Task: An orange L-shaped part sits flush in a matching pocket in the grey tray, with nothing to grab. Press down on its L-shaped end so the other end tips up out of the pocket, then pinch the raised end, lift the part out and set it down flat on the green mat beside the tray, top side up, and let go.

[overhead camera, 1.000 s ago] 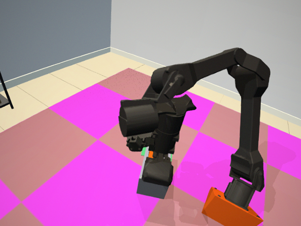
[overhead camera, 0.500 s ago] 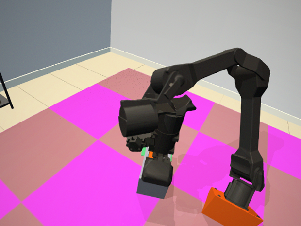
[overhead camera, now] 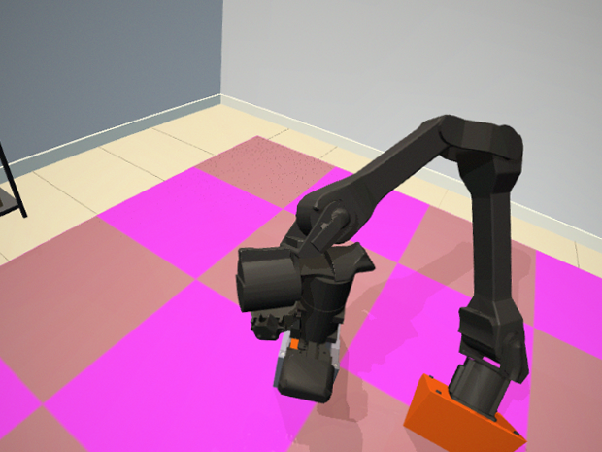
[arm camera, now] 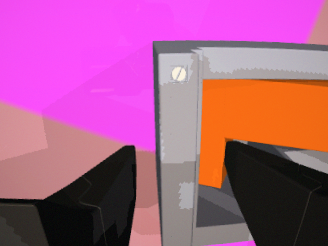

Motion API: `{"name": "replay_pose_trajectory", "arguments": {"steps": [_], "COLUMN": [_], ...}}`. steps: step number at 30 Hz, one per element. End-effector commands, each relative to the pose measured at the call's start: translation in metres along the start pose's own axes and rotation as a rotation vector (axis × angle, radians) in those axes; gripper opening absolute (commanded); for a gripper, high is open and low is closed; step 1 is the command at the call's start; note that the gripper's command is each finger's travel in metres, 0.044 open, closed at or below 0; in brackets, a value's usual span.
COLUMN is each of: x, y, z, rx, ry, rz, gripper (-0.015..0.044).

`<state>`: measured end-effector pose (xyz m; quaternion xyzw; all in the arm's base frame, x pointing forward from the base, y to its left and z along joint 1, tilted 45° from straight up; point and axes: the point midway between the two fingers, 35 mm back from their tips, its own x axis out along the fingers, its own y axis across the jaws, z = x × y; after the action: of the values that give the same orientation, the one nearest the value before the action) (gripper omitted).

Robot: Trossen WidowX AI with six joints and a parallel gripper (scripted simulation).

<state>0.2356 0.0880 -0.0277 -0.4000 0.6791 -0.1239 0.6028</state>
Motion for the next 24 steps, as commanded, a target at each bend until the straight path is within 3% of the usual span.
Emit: {"name": "replay_pose_trajectory", "arguments": {"steps": [1, 24], "x": [0.005, 0.037], "y": [-0.001, -0.001], "z": [0.0, 0.0], "rx": [-0.004, -0.003], "ry": [-0.003, -0.002], "rz": [-0.005, -0.007], "gripper": [0.018, 0.018]}}
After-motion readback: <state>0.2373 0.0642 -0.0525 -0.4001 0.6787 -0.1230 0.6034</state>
